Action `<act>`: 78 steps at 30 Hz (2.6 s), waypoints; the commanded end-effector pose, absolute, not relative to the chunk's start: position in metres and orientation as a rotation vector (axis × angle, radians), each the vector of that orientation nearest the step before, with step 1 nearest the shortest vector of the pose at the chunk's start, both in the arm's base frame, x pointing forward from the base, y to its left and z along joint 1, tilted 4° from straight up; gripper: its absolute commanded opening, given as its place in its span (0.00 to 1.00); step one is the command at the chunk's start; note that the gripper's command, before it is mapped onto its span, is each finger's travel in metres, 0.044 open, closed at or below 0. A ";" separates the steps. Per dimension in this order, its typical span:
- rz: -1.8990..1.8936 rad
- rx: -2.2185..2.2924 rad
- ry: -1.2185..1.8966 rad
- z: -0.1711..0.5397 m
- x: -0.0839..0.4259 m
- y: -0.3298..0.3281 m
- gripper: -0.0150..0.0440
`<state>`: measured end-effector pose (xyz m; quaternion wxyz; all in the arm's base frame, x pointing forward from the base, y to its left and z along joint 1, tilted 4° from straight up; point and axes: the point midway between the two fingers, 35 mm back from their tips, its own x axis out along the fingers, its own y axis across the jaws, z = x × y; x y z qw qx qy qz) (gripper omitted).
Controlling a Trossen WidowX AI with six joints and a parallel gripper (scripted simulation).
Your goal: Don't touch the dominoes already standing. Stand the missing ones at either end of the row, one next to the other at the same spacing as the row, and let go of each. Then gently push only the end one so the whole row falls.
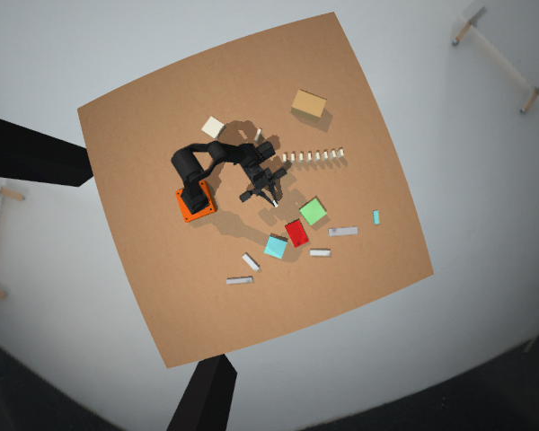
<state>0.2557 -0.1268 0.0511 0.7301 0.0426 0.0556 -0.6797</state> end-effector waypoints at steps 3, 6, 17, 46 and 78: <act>-1.497 0.082 0.131 0.026 0.252 -0.128 0.30; -1.497 0.081 0.132 0.014 0.250 -0.129 0.30; -1.497 0.081 0.133 -0.003 0.246 -0.130 0.30; -1.497 0.085 0.130 0.048 0.248 -0.133 1.00; 0.089 -0.037 1.594 0.085 0.252 -0.160 1.00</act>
